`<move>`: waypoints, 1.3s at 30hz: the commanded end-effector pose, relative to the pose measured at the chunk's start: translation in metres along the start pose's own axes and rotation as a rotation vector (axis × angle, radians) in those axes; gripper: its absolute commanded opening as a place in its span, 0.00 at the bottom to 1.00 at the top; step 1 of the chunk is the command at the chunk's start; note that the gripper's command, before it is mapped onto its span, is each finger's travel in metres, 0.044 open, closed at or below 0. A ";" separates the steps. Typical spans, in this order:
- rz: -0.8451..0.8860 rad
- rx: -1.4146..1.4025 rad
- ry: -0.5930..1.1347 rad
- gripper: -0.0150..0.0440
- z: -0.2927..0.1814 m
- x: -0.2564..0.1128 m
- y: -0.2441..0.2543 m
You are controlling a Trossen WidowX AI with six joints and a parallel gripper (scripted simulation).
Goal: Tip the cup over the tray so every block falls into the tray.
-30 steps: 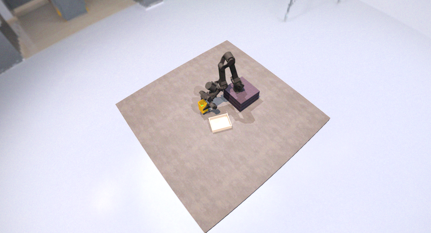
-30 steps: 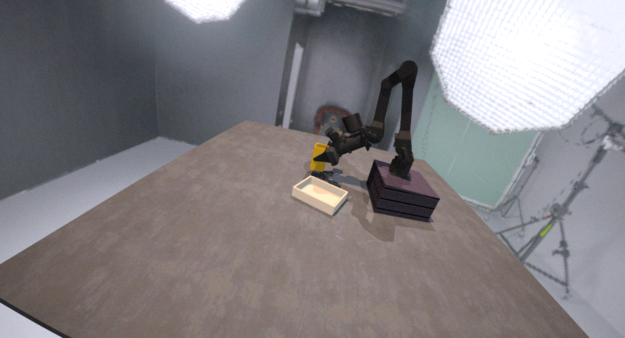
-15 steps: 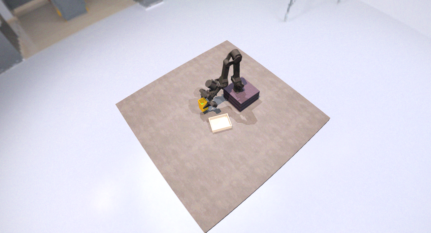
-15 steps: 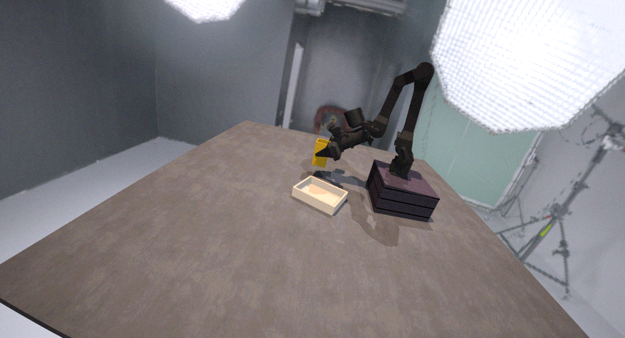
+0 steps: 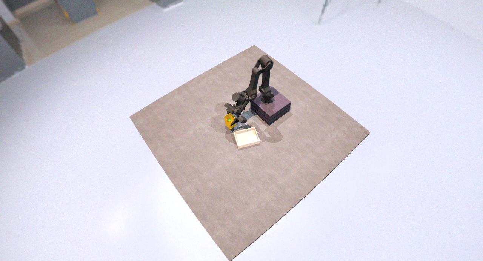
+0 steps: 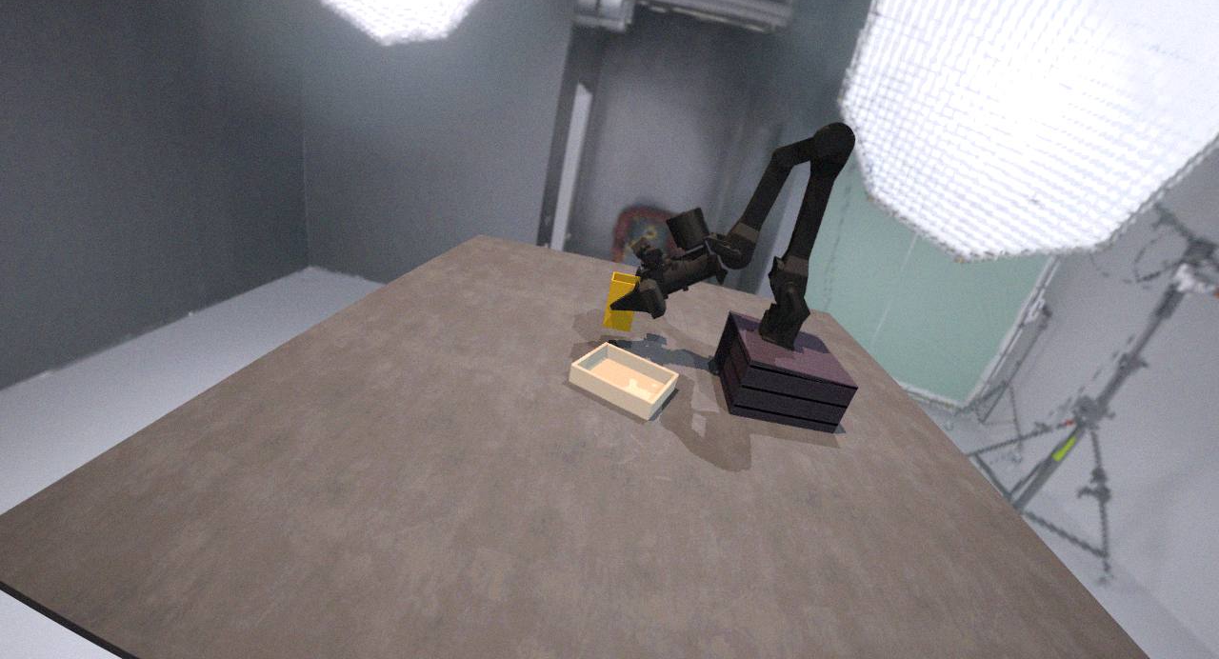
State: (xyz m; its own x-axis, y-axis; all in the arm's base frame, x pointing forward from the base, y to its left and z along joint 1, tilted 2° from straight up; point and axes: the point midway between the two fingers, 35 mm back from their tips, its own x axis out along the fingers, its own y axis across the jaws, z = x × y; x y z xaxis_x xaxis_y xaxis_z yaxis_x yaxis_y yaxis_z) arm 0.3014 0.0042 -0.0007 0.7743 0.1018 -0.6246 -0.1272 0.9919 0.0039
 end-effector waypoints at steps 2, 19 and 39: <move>0.031 -0.024 -0.018 0.25 0.010 0.002 0.016; 0.171 -0.123 -0.019 0.25 0.016 -0.002 0.086; 0.283 -0.168 -0.015 0.25 0.014 -0.015 0.141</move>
State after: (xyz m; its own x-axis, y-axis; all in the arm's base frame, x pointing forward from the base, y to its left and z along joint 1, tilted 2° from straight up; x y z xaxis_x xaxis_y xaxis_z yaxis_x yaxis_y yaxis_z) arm 0.2778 0.1412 0.0164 0.6949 0.3715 -0.6157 -0.4510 0.8920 0.0292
